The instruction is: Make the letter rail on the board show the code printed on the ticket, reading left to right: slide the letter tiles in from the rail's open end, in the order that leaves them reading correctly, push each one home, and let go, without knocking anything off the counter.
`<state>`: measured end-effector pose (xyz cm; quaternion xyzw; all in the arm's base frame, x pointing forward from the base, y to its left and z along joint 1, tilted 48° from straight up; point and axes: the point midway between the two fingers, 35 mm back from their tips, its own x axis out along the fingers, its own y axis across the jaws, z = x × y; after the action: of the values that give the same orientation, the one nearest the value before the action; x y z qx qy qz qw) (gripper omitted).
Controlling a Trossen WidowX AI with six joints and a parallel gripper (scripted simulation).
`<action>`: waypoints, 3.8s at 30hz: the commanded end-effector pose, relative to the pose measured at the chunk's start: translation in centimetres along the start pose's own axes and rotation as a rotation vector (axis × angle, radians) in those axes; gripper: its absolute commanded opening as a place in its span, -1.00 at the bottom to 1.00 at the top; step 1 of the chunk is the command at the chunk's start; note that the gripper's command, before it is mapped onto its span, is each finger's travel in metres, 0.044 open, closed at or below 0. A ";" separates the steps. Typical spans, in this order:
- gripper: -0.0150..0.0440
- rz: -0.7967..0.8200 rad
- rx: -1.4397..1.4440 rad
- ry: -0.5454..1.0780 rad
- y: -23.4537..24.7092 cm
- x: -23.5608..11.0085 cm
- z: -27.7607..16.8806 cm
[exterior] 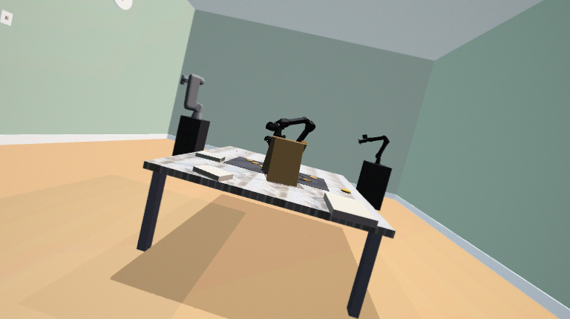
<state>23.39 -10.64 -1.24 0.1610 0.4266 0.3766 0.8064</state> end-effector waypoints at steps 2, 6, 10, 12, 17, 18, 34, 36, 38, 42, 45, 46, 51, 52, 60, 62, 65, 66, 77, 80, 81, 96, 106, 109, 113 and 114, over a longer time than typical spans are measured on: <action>0.66 -0.009 0.564 0.286 -3.1 5.5 -5.2; 0.66 -0.049 0.748 0.377 -3.8 7.3 -7.1; 0.66 -0.050 0.752 0.379 -3.7 7.4 -7.0; 0.66 -0.050 0.752 0.379 -3.5 7.4 -6.9; 0.66 -0.050 0.752 0.379 -3.5 7.4 -6.9; 0.66 -0.050 0.752 0.379 -3.5 7.4 -6.9; 0.66 -0.048 0.752 0.378 -2.9 10.6 -8.0; 0.66 -0.048 0.752 0.378 -2.9 10.6 -8.0; 0.66 -0.048 0.752 0.378 -2.9 10.6 -8.0; 0.66 -0.048 0.752 0.378 -2.9 10.6 -8.0; 0.66 -0.048 0.752 0.378 -2.9 10.6 -8.0; 0.66 -0.048 0.752 0.378 -2.9 10.6 -8.0; 0.66 -0.048 0.752 0.378 -2.9 10.6 -8.0; 0.66 -0.048 0.752 0.378 -2.9 10.6 -8.0; 0.66 -0.048 0.752 0.378 -2.9 10.6 -8.0; 0.66 -0.048 0.752 0.378 -2.9 10.8 -8.1; 0.66 -0.047 0.752 0.378 -2.8 11.2 -8.2; 0.66 -0.047 0.752 0.378 -2.8 11.4 -8.3; 0.66 -0.046 0.752 0.378 -2.7 12.3 -8.6; 0.66 -0.046 0.752 0.378 -2.7 12.3 -8.6; 0.66 -0.046 0.752 0.378 -2.7 12.3 -8.6; 0.66 -0.046 0.752 0.378 -2.7 12.3 -8.6; 0.66 -0.046 0.752 0.378 -2.7 12.3 -8.6; 0.66 -0.046 0.752 0.378 -2.7 12.3 -8.6; 0.66 -0.046 0.752 0.378 -2.7 12.4 -8.7; 0.66 -0.046 0.752 0.378 -2.7 12.4 -8.7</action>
<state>22.05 -3.86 -14.85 0.3586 0.6790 0.1997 0.6087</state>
